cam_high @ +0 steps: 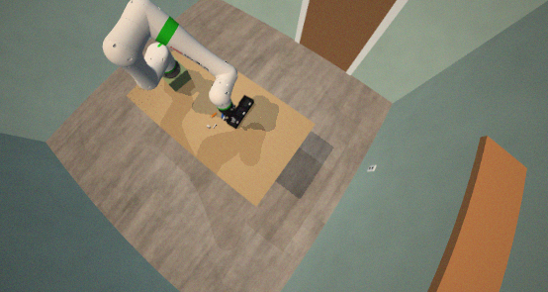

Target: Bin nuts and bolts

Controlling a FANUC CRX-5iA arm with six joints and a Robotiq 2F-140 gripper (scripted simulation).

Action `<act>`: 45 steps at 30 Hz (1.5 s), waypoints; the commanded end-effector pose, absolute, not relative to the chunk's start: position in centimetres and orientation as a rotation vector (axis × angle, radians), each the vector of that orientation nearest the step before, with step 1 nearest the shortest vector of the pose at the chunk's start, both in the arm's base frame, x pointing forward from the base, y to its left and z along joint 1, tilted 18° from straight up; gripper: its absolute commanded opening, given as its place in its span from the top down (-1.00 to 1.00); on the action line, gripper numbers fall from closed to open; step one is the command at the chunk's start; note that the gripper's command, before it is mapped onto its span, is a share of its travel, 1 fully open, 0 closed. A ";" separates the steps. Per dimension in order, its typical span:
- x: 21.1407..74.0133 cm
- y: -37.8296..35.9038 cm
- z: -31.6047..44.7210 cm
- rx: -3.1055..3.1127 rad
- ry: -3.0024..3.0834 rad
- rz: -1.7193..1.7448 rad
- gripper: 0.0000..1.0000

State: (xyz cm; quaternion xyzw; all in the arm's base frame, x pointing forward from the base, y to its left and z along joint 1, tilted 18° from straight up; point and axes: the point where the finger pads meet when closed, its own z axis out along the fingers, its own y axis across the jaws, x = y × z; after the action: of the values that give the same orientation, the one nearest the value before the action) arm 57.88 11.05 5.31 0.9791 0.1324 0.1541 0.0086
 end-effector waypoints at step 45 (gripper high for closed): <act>54.3 19.0 9.1 3.059 0.414 0.482 0.89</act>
State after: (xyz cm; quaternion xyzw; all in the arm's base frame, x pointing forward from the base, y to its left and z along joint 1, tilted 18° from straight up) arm 54.35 18.69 9.08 0.9791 0.1326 0.1539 0.0082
